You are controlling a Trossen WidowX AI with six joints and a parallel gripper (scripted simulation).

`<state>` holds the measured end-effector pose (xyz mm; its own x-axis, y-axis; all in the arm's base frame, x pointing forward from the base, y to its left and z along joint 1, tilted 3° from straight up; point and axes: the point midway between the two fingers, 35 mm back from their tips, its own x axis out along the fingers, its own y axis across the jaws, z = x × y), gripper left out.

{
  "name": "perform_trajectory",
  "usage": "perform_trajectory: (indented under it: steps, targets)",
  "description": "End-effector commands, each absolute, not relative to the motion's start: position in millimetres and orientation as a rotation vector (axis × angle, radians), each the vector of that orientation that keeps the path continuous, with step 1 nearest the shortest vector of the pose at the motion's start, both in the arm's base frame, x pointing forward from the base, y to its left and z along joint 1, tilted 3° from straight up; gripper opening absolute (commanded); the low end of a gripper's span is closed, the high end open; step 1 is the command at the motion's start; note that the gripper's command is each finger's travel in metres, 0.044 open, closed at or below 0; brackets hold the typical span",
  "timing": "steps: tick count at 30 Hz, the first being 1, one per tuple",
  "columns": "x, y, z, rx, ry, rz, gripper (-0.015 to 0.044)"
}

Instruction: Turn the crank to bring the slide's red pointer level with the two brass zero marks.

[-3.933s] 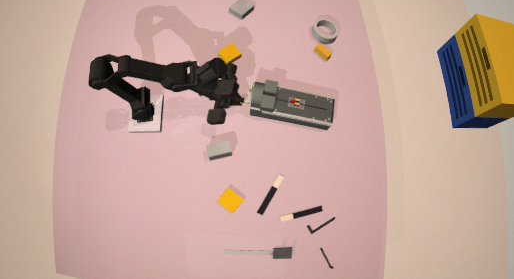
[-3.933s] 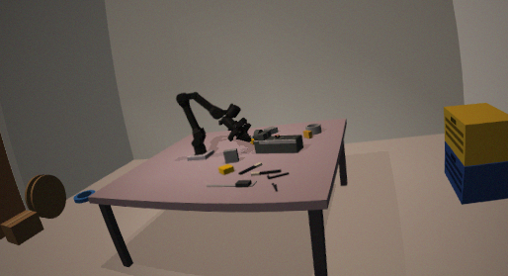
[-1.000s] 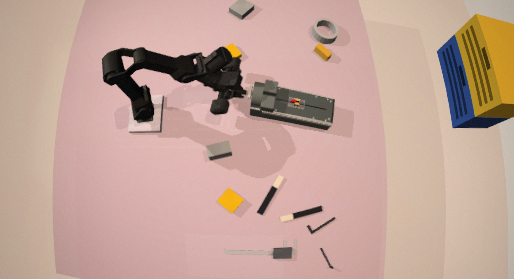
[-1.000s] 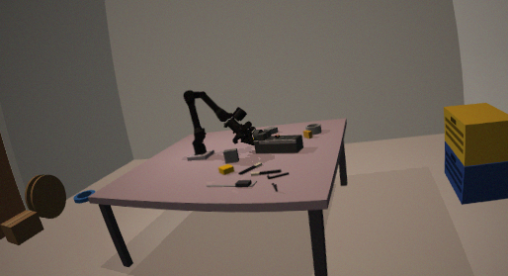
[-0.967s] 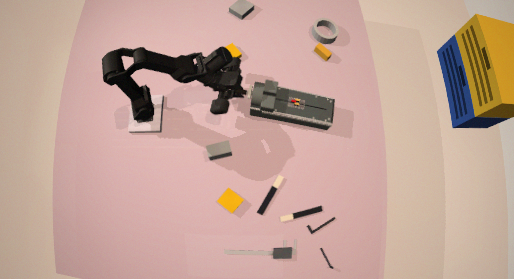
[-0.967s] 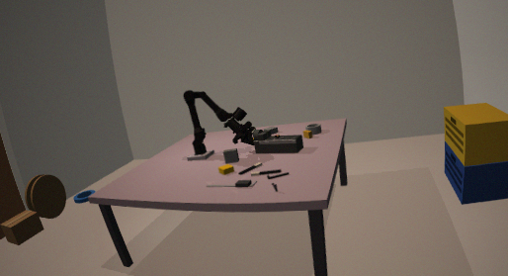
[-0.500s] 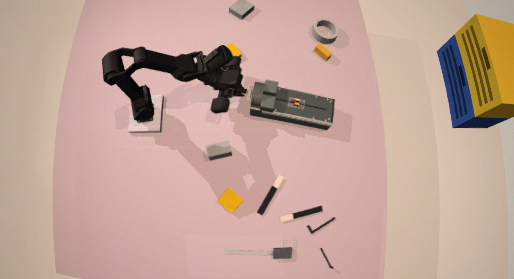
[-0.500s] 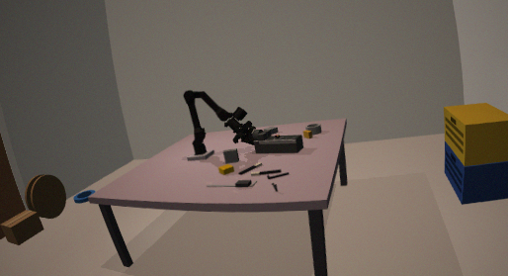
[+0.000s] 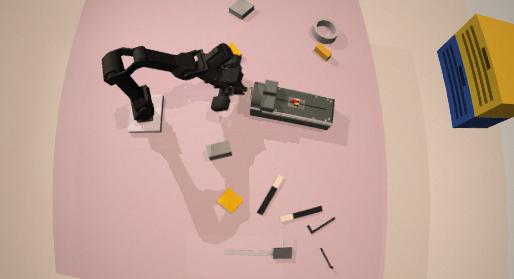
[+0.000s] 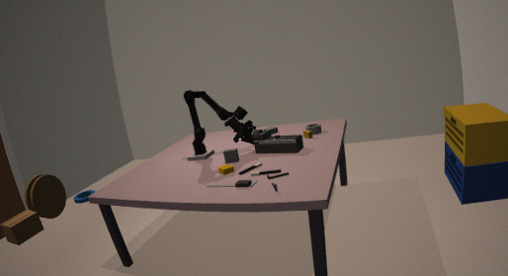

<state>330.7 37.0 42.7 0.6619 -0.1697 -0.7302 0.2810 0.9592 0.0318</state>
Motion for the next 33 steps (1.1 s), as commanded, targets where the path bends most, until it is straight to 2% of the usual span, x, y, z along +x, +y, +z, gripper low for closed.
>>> perform_trajectory:
  steps: [1,33]
  targets:
    - [332.6,44.2,48.4,0.151,0.798,-0.236,0.0000]
    - [334.1,49.8,62.4,0.151,0.798,-0.236,0.0000]
